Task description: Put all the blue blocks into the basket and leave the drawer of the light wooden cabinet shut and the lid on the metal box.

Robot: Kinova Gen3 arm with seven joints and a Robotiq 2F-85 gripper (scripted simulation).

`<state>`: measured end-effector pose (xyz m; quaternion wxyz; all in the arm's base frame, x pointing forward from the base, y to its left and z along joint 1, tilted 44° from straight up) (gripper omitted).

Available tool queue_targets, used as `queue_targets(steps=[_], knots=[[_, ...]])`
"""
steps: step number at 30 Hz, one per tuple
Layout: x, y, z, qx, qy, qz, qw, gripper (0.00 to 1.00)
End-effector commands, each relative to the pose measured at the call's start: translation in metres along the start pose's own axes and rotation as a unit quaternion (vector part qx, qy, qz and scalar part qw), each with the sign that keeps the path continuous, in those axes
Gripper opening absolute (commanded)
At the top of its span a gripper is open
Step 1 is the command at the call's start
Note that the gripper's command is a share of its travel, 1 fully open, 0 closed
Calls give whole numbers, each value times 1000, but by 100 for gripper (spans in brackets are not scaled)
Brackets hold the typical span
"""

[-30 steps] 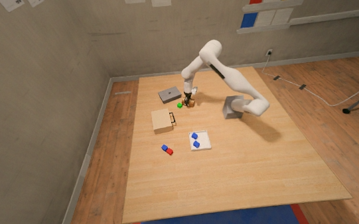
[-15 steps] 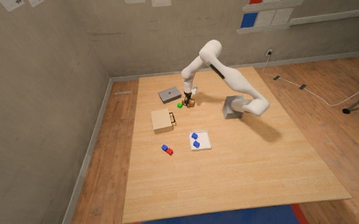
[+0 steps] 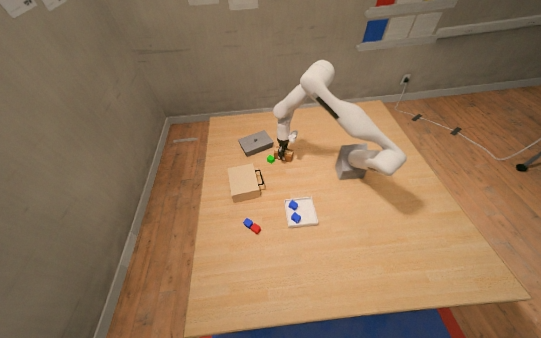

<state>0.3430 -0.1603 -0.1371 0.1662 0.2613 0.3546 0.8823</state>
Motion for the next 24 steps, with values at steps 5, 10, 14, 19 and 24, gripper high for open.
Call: queue_targets(steps=[5, 10, 14, 19, 24], knots=[[-1, 6, 0, 0, 0, -1, 1000, 83], [-1, 18, 0, 0, 0, -1, 1000, 83], [0, 32, 0, 0, 0, -1, 1000, 83], [0, 44, 0, 0, 0, -1, 1000, 83], [0, 67, 0, 0, 0, -1, 1000, 83]])
Point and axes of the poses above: the point where the finger pads meet when closed, its own y axis back along the fingers, its own z axis across the jaws, x = y × z, the point moved 7 cm from there along y, back along the fingers, and after that the axes turned 4 degrees about -y, right-handed, at the moved point
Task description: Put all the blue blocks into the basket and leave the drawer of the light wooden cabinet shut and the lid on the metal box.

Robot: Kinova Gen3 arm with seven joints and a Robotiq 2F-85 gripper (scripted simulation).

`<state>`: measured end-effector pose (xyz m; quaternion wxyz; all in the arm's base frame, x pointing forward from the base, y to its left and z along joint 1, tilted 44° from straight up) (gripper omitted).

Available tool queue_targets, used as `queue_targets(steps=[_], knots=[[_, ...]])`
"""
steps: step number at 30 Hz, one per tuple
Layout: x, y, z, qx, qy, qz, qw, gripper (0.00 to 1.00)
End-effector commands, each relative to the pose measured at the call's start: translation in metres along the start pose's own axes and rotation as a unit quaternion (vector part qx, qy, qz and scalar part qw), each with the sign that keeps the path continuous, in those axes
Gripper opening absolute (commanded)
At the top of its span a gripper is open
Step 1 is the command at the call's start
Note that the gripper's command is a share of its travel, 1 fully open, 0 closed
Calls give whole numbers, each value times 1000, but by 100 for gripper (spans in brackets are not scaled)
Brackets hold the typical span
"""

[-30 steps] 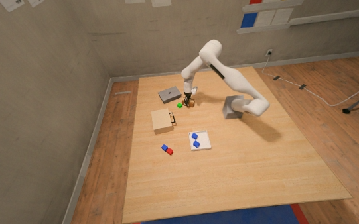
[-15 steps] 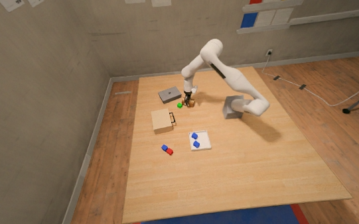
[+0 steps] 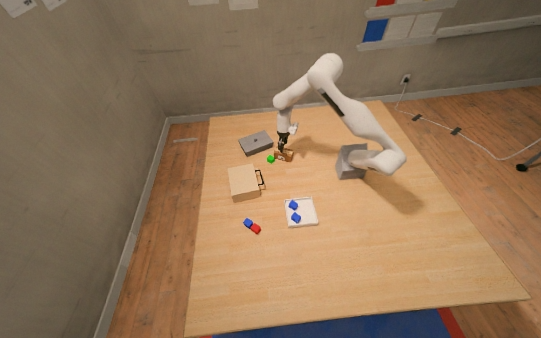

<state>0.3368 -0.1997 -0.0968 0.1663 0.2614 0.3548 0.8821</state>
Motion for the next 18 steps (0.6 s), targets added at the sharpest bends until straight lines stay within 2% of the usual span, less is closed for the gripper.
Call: queue_targets(steps=[1, 8, 10, 18], knots=[[0, 15, 0, 0, 0, -1, 1000, 83], [0, 47, 0, 0, 0, -1, 1000, 83], [0, 47, 0, 0, 0, -1, 1000, 83], [0, 77, 0, 0, 0, -1, 1000, 83]])
Point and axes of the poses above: the point where the finger pads meet when closed, its own y axis back along the fingers, its own z axis across the jaws, x = y × z, the point moved 7 cm from there along y, back along the fingers, and after that the axes turned 4 degrees about -y, right-handed, at the moved point
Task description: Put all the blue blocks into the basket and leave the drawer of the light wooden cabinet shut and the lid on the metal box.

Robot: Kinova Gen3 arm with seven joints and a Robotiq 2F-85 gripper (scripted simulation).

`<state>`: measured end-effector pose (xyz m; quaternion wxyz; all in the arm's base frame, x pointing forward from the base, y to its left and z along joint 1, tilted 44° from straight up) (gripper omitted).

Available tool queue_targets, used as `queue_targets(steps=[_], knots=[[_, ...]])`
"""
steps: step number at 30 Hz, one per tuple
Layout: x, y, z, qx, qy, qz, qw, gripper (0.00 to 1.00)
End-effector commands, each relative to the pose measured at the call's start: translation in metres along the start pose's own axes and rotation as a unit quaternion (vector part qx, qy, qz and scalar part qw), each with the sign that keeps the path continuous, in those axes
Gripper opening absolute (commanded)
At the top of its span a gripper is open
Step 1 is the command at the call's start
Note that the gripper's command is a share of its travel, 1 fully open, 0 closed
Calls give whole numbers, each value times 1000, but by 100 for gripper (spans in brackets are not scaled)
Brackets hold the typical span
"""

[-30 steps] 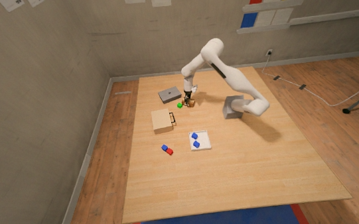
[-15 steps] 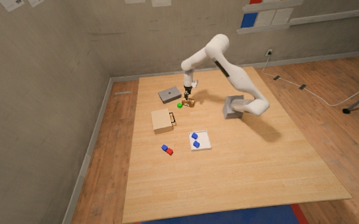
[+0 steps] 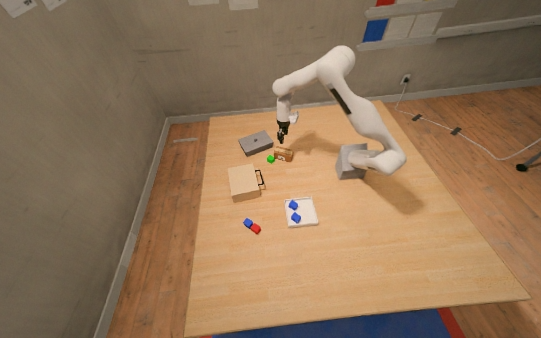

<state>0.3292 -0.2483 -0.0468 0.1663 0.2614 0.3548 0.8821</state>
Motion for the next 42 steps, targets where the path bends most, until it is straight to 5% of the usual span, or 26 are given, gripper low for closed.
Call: queue_targets(steps=[1, 29, 34, 42], knots=[[0, 9, 0, 0, 0, -1, 1000, 83], [-4, 28, 7, 2, -4, -2, 1000, 83], [-16, 33, 32, 8, -16, -5, 1000, 83], [-40, 42, 106, 19, -47, -13, 999, 83]])
Point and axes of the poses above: the point where the finger pads meet when closed, its own y axis back along the fingers, its own z axis across the jaws, x = y × z, the point moved 7 cm from there along y, back along the fingers, and after that the axes turned 4 degrees about -y, right-handed, at the moved point
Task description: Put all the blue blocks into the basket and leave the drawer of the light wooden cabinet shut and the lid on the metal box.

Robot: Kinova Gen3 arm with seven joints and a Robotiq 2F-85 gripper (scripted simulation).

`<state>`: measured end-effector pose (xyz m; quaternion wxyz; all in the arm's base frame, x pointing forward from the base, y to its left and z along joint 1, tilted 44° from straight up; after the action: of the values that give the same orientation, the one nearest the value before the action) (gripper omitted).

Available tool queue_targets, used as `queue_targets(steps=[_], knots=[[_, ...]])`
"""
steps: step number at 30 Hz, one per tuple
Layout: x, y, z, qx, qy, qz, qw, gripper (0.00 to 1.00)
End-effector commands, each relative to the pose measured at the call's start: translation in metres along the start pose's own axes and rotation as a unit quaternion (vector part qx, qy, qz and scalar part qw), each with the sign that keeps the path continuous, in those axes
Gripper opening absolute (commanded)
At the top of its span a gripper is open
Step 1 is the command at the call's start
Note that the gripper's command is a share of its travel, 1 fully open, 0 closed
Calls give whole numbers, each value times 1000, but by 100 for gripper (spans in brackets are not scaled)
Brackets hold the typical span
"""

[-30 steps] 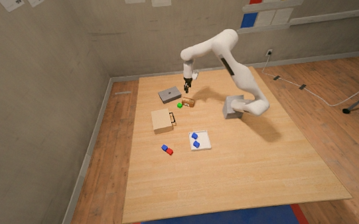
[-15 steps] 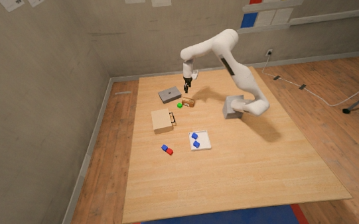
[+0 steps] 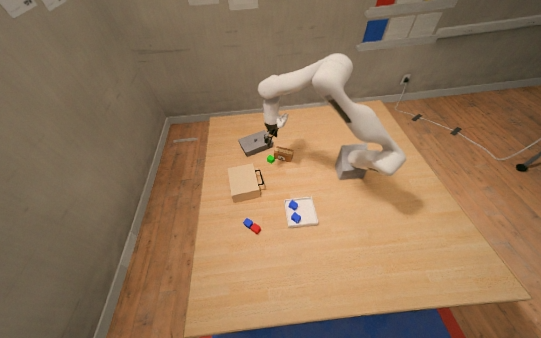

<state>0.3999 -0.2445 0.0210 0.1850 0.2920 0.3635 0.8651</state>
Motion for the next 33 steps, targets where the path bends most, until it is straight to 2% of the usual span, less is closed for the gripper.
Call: queue_targets(steps=[1, 8, 16, 18, 19, 21, 26, 29, 33], knots=[[-6, 4, 22, 5, -10, -2, 1000, 83], [-11, 10, 139, 8, -45, -9, 999, 83], [16, 8, 267, -1, -76, -6, 997, 83], [16, 8, 267, -1, -76, -6, 997, 83], [24, 7, 292, -2, -79, -4, 997, 83], [35, 5, 318, -5, -84, -1, 996, 83], [60, 2, 366, -10, -93, 6, 996, 83], [69, 1, 382, -11, -95, 9, 995, 83], [75, 0, 391, -12, -97, 11, 995, 83]])
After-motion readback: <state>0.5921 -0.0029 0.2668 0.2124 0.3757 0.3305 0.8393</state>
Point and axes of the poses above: the point where the finger pads meet when closed, its own y axis back along the fingers, its own z axis across the jaws, x = y × z, the point moved 7 cm from there along y, back along the fingers, and after that the axes turned 4 degrees about -y, right-handed, at the moved point
